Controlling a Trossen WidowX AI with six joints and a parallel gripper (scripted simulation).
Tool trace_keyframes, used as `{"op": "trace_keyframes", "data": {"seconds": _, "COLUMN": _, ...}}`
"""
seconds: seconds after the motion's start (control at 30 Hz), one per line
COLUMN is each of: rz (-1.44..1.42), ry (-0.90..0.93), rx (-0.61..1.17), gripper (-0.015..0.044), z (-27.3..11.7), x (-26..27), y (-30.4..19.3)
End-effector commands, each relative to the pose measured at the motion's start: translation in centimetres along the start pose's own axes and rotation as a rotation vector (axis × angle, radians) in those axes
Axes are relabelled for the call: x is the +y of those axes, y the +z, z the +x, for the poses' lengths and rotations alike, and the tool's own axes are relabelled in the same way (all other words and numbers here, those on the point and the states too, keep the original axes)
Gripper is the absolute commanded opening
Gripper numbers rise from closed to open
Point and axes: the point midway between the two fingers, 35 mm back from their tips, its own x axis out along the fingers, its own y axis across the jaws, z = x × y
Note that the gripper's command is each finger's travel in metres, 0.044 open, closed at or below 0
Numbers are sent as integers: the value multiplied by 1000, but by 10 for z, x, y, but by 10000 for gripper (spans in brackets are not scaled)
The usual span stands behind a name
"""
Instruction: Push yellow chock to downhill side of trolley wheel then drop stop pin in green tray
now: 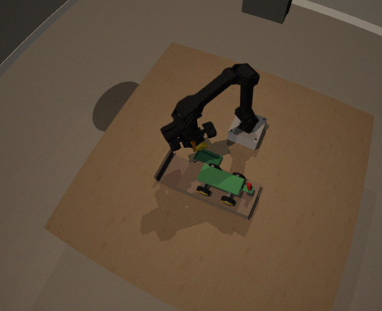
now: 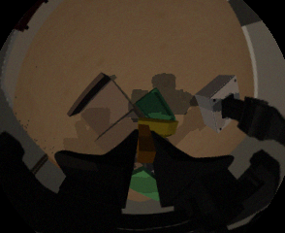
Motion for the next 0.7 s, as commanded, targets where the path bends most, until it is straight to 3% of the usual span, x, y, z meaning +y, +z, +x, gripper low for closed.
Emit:
{"op": "trace_keyframes", "data": {"seconds": 0.0, "rz": 133, "ry": -2, "rx": 13, "gripper": 0, "z": -2, "x": 2, "y": -1}}
{"op": "trace_keyframes", "data": {"seconds": 0.5, "rz": 673, "ry": -39, "rx": 35, "gripper": 0, "z": -2, "x": 3, "y": 1}}
{"op": "trace_keyframes", "data": {"seconds": 0.67, "rz": 726, "ry": -44, "rx": 36, "gripper": 0, "z": -2, "x": 3, "y": 1}}
